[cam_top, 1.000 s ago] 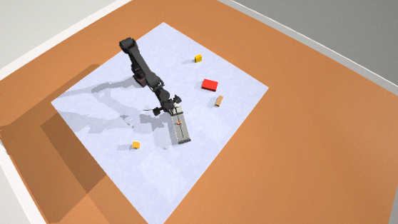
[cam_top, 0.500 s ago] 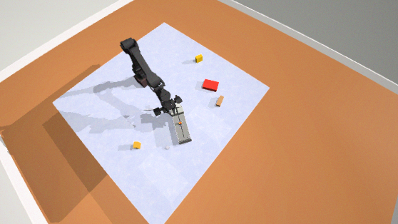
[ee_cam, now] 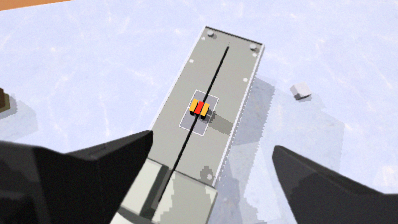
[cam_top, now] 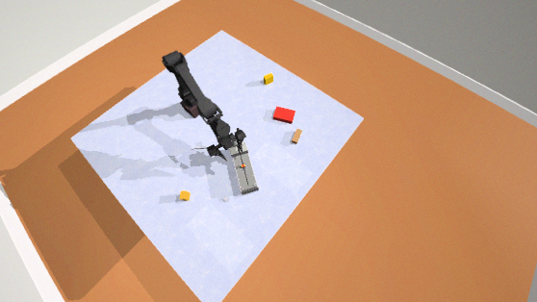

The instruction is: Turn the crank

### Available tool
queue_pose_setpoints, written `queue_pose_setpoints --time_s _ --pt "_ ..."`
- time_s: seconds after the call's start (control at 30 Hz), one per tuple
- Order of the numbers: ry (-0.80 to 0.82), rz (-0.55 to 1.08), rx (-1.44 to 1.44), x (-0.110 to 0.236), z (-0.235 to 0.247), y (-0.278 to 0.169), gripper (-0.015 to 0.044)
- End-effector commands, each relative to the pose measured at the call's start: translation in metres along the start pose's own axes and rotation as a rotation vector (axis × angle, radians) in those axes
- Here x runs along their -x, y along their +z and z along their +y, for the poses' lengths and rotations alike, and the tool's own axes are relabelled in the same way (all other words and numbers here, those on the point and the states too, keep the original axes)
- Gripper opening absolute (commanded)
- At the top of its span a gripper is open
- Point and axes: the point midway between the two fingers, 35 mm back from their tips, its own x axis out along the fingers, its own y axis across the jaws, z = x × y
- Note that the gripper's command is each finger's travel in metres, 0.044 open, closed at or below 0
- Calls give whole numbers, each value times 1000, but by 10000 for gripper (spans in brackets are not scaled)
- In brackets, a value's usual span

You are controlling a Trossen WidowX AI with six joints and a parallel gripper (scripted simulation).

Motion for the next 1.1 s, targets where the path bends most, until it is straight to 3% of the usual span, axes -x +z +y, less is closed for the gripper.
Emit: queue_pose_setpoints --time_s 0.0,0.47,1.07 --pt "-1 0 0 0 0 0 361" --pt "-1 0 0 0 0 0 0" --pt "0 0 0 0 0 0 0"
